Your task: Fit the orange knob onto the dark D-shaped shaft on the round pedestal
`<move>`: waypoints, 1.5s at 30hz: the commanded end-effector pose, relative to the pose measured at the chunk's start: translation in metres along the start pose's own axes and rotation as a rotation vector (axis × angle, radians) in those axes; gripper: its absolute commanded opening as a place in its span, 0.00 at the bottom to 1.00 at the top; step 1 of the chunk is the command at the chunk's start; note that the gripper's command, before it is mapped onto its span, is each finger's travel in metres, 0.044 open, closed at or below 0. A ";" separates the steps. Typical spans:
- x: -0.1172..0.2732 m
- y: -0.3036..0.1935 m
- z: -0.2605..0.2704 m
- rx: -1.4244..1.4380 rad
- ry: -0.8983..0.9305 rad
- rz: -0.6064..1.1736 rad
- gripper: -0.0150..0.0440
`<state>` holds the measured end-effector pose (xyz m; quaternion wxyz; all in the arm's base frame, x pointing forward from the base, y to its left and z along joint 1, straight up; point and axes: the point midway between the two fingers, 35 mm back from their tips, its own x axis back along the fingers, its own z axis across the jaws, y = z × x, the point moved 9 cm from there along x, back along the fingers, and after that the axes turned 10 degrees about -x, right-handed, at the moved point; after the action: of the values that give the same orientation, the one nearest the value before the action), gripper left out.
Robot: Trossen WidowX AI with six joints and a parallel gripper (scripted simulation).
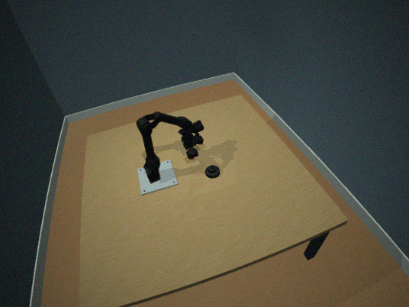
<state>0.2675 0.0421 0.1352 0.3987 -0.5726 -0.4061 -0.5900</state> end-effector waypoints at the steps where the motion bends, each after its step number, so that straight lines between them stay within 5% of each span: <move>1: 0.014 0.003 0.002 -0.006 0.003 -0.003 0.25; 25: 0.137 -0.002 0.000 -0.006 0.003 -0.003 0.25; 45: 0.128 0.030 -0.025 -0.017 0.003 -0.010 0.25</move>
<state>0.2777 0.0147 0.2629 0.3914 -0.5781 -0.4002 -0.5936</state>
